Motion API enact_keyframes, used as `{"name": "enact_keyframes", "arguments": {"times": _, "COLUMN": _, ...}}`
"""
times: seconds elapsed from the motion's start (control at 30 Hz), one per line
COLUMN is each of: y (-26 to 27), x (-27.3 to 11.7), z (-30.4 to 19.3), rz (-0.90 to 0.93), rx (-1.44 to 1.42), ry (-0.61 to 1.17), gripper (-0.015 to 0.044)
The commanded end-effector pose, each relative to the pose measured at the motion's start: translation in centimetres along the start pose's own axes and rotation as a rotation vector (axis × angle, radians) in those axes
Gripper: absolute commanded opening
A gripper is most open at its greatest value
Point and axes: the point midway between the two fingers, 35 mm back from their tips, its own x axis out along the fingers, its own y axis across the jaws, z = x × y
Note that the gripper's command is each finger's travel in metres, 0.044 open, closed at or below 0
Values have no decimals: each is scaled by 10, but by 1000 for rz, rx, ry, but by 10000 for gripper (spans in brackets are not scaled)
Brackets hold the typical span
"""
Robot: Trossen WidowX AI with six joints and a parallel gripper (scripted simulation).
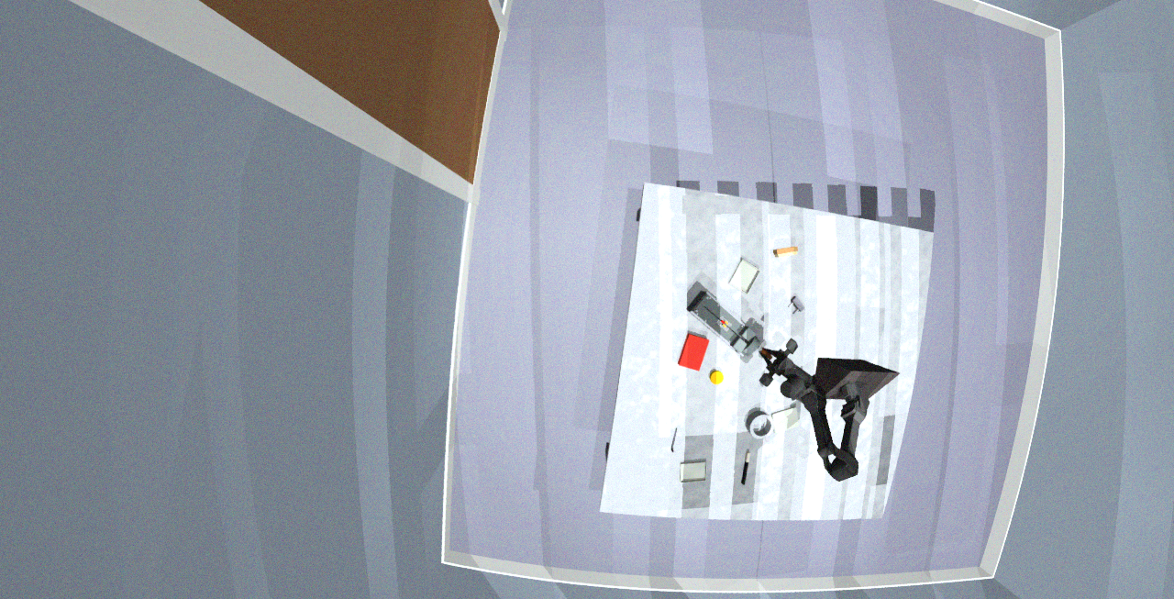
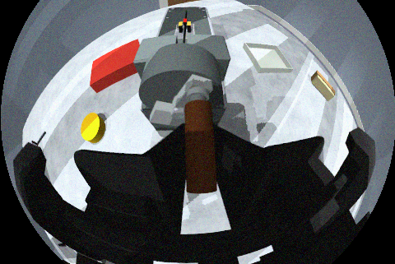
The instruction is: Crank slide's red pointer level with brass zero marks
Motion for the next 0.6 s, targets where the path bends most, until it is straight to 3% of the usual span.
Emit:
{"name": "enact_keyframes", "arguments": {"times": 0.0, "y": -8, "x": 3, "z": -3, "rz": -22, "rx": 6, "ry": 4, "gripper": 0}}
{"name": "enact_keyframes", "arguments": {"times": 0.57, "y": -12, "x": 7, "z": -6, "rz": -22, "rx": 7, "ry": 4, "gripper": 0}}
